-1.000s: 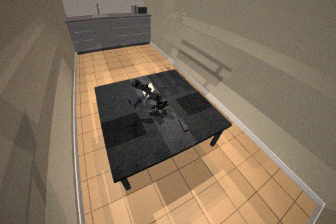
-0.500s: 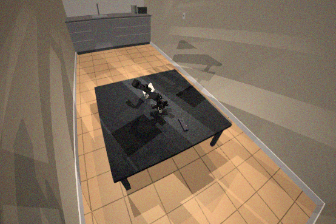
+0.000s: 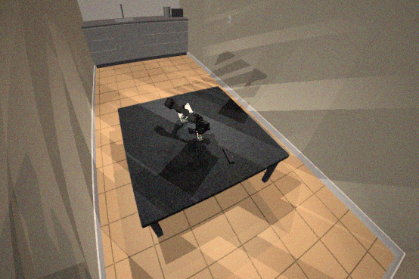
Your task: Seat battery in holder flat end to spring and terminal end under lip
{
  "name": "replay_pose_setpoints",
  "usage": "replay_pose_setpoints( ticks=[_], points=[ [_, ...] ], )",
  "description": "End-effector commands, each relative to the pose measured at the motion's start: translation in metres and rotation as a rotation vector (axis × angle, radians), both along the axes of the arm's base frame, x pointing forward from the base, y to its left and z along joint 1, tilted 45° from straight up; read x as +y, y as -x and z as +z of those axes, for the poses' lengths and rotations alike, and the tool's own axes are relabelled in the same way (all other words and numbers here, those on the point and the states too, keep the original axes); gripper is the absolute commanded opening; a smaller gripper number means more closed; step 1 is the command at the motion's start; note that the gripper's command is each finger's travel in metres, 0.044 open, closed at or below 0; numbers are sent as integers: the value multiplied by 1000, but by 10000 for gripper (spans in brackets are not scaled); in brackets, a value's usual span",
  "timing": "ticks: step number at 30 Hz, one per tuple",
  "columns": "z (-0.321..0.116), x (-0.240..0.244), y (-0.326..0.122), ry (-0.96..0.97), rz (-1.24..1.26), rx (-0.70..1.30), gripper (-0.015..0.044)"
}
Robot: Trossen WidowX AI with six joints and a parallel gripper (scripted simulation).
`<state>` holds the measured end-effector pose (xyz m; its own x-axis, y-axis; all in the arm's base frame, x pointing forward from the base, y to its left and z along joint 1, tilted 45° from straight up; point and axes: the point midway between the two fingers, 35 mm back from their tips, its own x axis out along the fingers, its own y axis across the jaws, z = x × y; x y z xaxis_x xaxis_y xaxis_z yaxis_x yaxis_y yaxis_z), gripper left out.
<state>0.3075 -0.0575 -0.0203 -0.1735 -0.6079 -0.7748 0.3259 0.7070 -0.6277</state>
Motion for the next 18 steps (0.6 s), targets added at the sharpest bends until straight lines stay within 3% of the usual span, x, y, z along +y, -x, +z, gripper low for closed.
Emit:
replay_pose_setpoints(
  ticks=[1,5,18],
  points=[
    [21,22,-10,-8,6,-19,339],
    [44,44,-13,-9,3,-21,440],
    [44,46,-13,-9,2,-22,440]
  ],
)
